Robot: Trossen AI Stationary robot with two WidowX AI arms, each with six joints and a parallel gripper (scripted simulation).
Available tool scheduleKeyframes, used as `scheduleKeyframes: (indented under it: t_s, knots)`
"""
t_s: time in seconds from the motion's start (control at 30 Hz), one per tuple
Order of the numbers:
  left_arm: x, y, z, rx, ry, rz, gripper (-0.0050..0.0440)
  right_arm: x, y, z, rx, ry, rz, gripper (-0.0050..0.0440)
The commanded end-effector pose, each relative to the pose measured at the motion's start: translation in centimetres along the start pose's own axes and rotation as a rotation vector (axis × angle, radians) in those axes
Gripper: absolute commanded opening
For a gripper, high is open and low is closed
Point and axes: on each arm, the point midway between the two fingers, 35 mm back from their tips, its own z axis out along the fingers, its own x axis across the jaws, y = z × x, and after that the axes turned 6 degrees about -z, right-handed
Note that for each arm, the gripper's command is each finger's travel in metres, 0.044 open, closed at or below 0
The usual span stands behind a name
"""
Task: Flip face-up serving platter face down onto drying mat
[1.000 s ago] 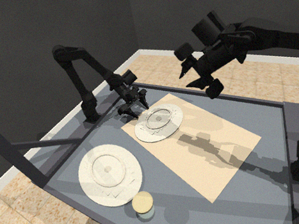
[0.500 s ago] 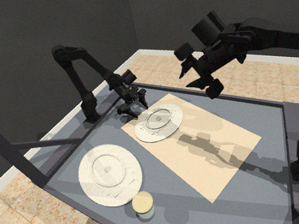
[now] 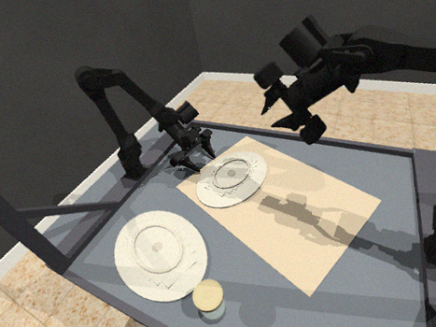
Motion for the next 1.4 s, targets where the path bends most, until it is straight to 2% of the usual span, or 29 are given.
scheduleKeyframes:
  t_s: [0.0,1.37]
  knots:
    - [0.52,0.64,-0.45,-0.018,0.017,0.028,0.04,1.07,0.08,-1.37,-0.003,0.044,0.006,0.016]
    - [0.79,-0.07,-1.42,-0.02,0.019,0.031,0.04,1.07,0.08,-1.37,-0.003,0.044,0.006,0.016]
